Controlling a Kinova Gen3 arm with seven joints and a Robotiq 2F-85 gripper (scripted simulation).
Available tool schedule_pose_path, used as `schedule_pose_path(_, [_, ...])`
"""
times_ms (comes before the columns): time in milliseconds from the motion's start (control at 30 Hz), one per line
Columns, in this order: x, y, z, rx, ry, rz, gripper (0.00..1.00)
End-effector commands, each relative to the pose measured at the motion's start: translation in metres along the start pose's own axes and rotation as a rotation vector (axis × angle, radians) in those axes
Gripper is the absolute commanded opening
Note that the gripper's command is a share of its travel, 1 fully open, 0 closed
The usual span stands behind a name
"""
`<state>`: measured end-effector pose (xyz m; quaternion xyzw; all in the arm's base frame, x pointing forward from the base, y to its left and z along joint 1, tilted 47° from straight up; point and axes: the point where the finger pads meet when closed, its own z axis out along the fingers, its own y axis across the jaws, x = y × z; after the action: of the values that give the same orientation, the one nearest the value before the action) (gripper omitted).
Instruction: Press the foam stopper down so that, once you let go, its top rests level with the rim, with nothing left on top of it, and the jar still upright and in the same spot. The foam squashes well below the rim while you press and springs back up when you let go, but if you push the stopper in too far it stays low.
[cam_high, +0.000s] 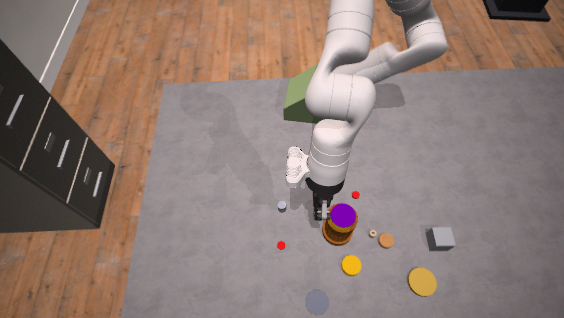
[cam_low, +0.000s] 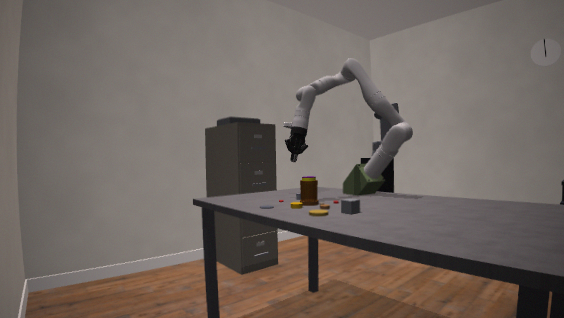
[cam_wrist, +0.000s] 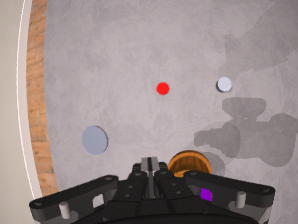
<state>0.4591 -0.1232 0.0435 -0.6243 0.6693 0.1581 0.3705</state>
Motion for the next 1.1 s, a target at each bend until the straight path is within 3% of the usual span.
schedule_pose_path(0, [-0.006, -0.001, 0.000, -0.008, -0.004, 0.000, 0.00])
schedule_pose_path(67, [-0.006, -0.001, 0.000, -0.008, -0.004, 0.000, 0.00])
schedule_pose_path(100, [-0.017, 0.005, 0.006, -0.042, -0.013, -0.011, 0.00])
schedule_pose_path(333, [-0.017, 0.004, 0.005, -0.041, -0.012, -0.010, 0.00])
schedule_pose_path(367, [-0.026, 0.010, 0.010, -0.072, -0.020, -0.020, 0.00])
schedule_pose_path(600, [-0.026, 0.009, 0.010, -0.071, -0.019, -0.020, 0.00])
schedule_pose_path(633, [-0.035, 0.014, 0.014, -0.099, -0.026, -0.029, 0.00])
schedule_pose_path(1067, [-0.042, 0.017, 0.016, -0.122, -0.030, -0.036, 0.00])
